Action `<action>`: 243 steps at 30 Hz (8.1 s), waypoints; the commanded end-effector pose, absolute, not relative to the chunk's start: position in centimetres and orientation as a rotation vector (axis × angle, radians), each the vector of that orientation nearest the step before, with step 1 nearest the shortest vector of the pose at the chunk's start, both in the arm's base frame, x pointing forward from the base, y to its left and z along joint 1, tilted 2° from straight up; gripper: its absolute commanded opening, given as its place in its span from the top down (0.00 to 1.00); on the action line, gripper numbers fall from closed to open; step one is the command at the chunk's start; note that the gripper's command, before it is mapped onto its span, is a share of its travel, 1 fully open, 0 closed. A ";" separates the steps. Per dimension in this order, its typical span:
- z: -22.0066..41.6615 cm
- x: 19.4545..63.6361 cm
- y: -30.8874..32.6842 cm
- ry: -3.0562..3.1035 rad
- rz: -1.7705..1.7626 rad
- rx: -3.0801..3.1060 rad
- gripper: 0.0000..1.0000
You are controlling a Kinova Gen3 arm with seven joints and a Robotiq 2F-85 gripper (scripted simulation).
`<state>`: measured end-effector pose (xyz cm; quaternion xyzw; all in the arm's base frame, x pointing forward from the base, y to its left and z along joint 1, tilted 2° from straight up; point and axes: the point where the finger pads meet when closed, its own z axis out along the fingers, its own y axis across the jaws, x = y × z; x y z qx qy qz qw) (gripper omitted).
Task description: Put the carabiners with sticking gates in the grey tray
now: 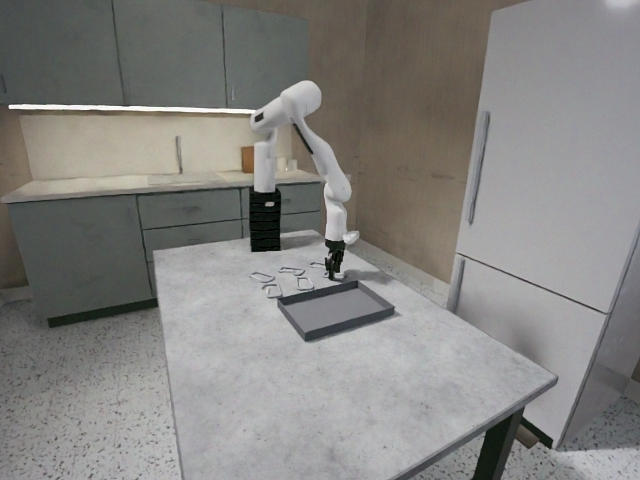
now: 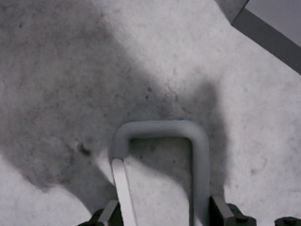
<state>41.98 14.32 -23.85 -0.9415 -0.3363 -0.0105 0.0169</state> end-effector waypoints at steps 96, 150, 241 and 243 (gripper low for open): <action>-23.8 42.1 14.4 -1.045 -0.037 -2.927 0.00; -15.7 41.8 14.3 -1.041 -0.039 -2.925 0.00; -24.2 33.2 3.7 -1.294 -0.037 -2.825 0.00; -24.2 33.2 3.7 -1.294 -0.037 -2.825 0.00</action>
